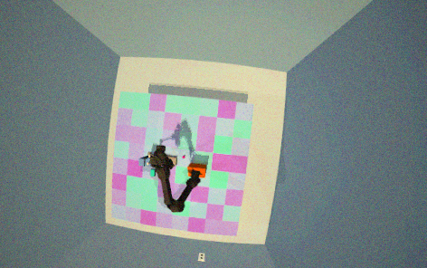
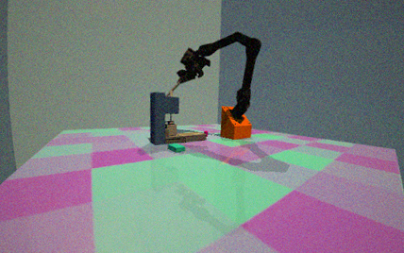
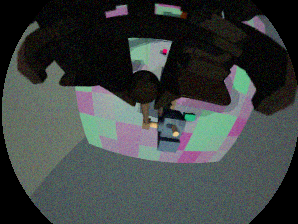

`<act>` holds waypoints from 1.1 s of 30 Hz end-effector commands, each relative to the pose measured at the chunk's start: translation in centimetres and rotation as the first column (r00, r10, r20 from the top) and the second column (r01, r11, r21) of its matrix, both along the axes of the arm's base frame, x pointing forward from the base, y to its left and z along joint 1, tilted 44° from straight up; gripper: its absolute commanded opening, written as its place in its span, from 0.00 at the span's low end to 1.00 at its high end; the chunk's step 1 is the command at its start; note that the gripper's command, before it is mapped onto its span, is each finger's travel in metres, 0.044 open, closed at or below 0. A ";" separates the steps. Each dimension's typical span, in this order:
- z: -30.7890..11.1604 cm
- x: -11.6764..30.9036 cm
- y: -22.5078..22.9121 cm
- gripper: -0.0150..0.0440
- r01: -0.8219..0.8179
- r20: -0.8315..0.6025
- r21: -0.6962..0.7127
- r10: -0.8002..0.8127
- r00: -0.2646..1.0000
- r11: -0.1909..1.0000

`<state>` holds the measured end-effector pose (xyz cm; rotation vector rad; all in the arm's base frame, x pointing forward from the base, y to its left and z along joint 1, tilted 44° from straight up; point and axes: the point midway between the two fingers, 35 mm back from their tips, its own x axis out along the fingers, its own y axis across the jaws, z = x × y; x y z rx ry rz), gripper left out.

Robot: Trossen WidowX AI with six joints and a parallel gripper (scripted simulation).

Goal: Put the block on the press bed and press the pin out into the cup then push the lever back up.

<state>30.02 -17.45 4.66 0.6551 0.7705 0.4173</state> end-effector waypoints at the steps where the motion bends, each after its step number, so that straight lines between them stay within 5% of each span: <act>1: -0.5 -0.7 0.4 0.25 -0.001 -0.021 0.003 0.001 1.000 1.000; 33: -1.5 -1.8 1.1 0.25 -0.001 -0.021 0.003 0.001 1.000 1.000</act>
